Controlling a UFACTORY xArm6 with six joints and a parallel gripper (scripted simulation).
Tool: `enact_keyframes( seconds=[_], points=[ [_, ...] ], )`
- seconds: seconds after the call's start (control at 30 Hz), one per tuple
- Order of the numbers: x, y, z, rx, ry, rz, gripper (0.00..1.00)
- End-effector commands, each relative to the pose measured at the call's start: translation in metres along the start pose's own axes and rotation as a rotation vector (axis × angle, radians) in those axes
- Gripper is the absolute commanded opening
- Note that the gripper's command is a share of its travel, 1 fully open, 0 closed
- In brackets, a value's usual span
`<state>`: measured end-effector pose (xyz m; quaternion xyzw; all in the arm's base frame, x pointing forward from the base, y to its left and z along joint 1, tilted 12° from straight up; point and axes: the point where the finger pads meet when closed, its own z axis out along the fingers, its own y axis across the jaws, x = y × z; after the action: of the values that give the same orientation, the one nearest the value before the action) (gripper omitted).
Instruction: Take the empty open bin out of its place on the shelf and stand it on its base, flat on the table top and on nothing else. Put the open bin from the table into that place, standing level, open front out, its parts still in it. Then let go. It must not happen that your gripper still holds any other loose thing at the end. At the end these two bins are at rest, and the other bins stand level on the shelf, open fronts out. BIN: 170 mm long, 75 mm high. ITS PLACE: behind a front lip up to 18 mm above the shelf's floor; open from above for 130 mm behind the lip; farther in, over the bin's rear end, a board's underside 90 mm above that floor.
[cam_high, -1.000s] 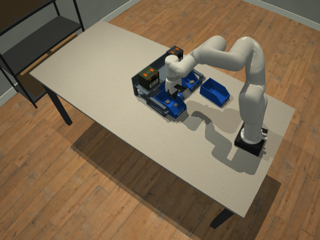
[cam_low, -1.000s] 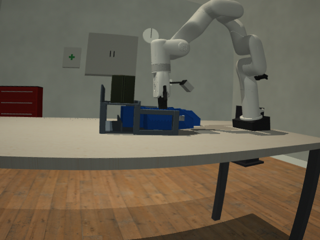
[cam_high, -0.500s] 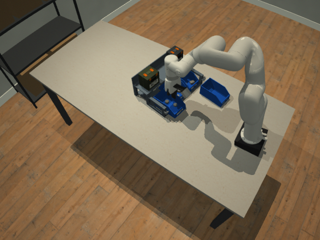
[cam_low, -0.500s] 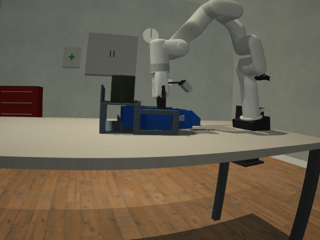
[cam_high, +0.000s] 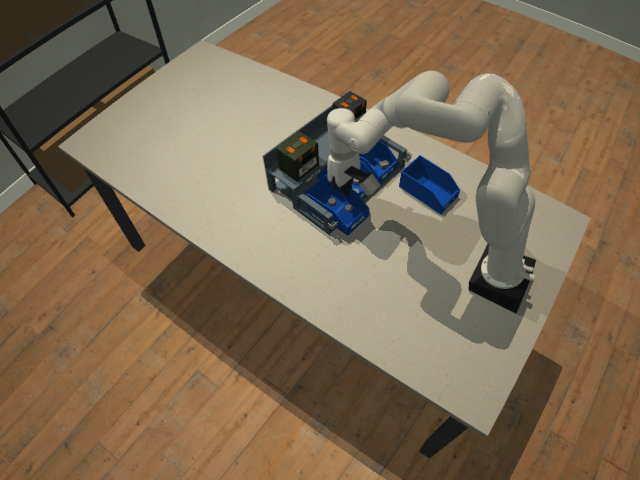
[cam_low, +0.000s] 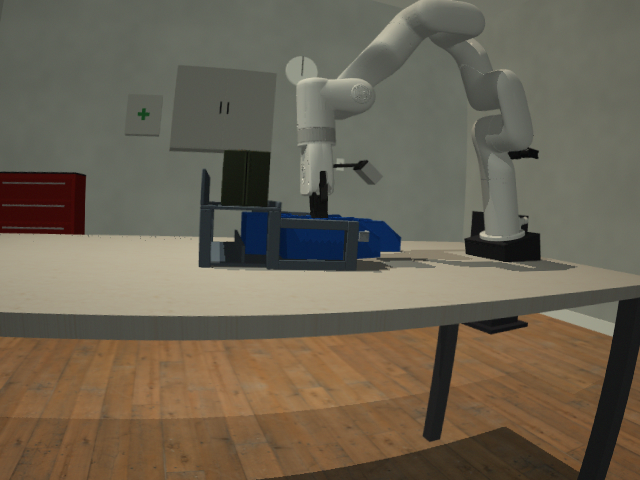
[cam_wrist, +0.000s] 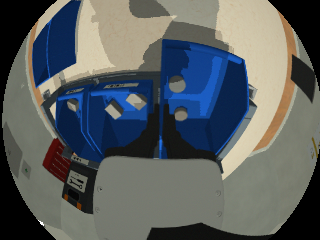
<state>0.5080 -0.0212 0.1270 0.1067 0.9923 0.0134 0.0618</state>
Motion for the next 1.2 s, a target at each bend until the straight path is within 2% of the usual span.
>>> enact_keyframes(
  seconds=[0.0,1.17],
  points=[
    [-0.0036,0.0003,-0.0018,-0.001,-0.006,0.000,0.00],
    [-0.0068,0.0003,-0.0016,-0.001,-0.013,0.000,0.00]
  ],
)
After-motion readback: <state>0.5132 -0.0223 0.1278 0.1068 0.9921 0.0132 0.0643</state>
